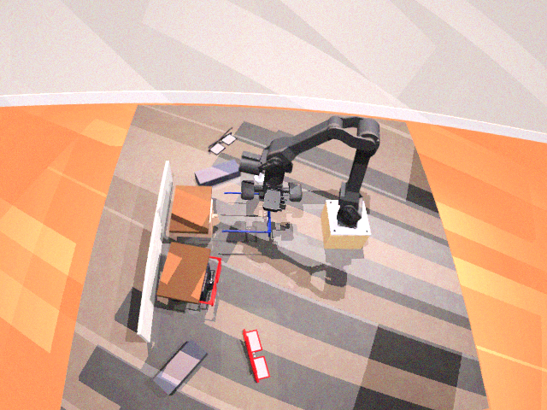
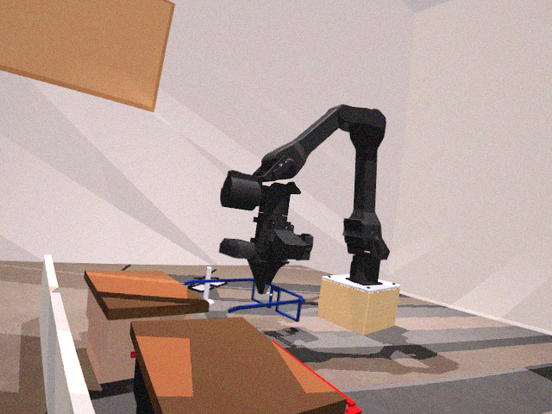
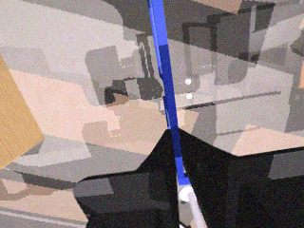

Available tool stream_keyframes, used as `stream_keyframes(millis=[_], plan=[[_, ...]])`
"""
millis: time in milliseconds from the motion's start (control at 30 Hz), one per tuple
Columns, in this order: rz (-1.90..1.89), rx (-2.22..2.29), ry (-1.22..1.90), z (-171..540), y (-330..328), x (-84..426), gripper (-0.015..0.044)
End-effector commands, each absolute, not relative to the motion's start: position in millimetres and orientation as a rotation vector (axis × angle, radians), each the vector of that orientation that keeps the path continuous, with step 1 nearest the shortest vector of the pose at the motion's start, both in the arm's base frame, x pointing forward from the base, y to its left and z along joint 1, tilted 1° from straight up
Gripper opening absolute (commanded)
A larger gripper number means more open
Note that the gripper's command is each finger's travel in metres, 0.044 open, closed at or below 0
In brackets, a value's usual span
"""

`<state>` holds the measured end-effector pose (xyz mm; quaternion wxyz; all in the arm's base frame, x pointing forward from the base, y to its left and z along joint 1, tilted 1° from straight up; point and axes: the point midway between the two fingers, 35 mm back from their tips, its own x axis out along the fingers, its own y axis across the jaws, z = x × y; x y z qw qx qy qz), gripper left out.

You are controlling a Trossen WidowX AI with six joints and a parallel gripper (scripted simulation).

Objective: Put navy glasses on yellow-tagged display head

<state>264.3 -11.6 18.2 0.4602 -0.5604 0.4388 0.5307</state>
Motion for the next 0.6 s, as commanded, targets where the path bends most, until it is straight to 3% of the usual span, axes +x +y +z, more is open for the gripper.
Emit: stream_keyframes(millis=[0,567], plan=[[1.310,-1.371,1.080,14.8,-9.9,262.4,0.0000],[1.291,-1.381,1.058,14.1,-6.5,278.0,0.0000]])
